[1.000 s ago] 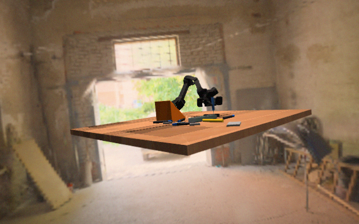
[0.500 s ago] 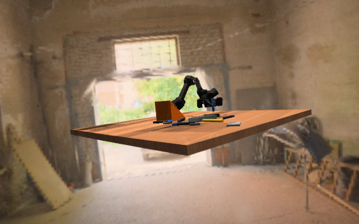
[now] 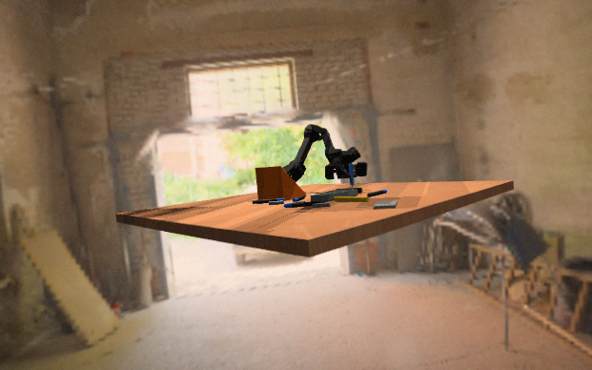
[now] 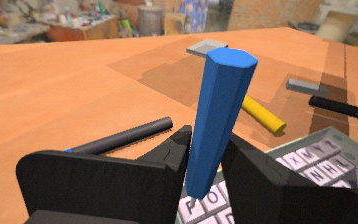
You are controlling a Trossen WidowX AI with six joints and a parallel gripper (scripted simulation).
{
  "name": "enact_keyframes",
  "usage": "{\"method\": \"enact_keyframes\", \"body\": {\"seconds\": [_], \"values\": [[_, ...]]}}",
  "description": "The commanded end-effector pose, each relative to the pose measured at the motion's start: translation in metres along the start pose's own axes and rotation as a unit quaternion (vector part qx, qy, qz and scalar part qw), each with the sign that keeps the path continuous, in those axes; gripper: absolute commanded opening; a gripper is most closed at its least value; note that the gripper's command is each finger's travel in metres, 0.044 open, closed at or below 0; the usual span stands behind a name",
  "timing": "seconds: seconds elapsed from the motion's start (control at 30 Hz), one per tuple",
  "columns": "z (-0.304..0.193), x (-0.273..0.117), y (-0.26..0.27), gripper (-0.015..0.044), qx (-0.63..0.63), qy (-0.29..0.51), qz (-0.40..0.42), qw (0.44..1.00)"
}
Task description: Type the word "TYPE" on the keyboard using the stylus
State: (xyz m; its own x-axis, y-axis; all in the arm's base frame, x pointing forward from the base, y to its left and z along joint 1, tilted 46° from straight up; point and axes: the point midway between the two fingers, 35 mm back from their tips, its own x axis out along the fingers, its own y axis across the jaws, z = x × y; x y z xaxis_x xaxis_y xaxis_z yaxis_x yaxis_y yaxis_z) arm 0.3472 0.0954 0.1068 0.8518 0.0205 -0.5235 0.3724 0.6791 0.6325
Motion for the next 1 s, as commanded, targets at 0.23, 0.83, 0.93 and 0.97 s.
{"method": "enact_keyframes", "body": {"seconds": [0.23,0.83,0.93,0.97], "values": [[-0.005,0.002,-0.001,0.0081,0.001,-0.001,-0.003,1.0],[0.003,0.0,-0.001,0.0081,0.001,-0.001,-0.003,1.0],[0.015,-0.003,-0.001,0.0081,0.001,-0.001,-0.003,1.0],[0.02,-0.005,-0.001,0.0081,0.0,-0.001,-0.003,1.0]]}}
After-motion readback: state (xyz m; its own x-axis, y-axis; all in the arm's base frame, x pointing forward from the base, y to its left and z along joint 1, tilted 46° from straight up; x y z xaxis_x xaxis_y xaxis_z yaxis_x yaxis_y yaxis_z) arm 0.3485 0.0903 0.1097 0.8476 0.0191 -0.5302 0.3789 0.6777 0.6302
